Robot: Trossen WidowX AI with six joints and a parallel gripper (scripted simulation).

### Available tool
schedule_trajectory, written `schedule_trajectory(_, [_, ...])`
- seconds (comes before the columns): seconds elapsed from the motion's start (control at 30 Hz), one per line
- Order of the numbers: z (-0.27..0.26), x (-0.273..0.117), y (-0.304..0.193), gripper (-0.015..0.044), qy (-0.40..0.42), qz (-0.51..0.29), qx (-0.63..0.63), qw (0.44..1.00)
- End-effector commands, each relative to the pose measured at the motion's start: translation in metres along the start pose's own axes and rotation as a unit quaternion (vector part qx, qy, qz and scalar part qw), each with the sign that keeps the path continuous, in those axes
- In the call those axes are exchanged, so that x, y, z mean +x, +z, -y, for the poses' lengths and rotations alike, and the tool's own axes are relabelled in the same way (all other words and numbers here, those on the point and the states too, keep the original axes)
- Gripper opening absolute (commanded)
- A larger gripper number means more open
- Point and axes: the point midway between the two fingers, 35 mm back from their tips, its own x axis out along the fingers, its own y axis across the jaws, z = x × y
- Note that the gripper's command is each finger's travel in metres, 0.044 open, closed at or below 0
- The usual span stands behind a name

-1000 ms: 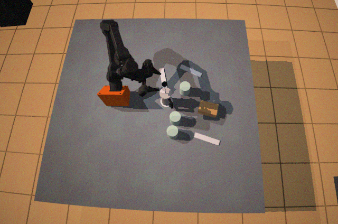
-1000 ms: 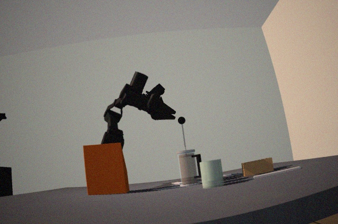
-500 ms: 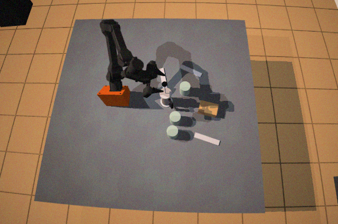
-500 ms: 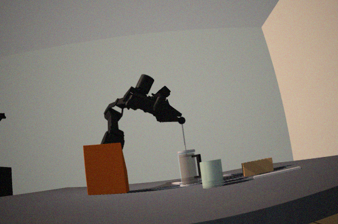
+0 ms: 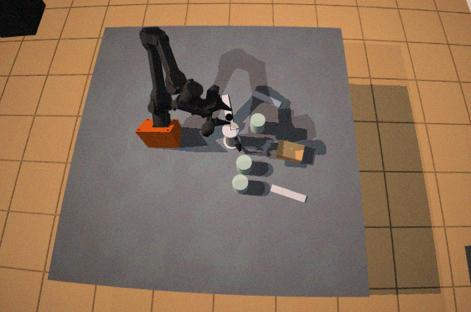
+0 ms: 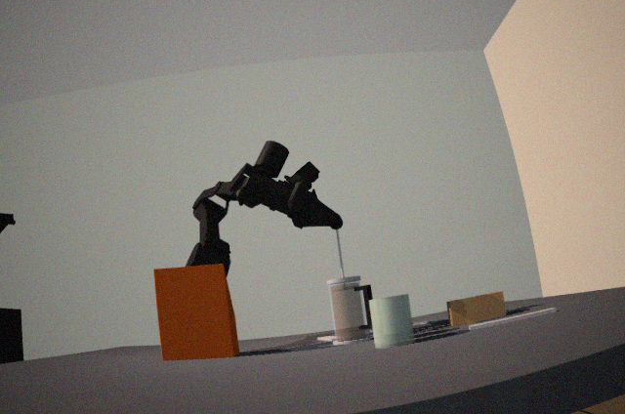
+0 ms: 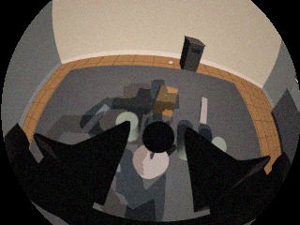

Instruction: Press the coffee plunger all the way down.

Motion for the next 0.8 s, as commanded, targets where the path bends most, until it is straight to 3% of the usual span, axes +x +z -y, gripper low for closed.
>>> schedule_trajectory(0.0, [0.001,0.0,-0.001,0.0151,-0.002,0.0,0.003,1.0])
schedule_trajectory(0.1, [0.001,0.0,-0.001,0.0112,-0.002,0.0,0.003,1.0])
schedule_trajectory(0.77, [0.006,0.012,-0.013,0.0112,-0.004,-0.003,0.002,1.0])
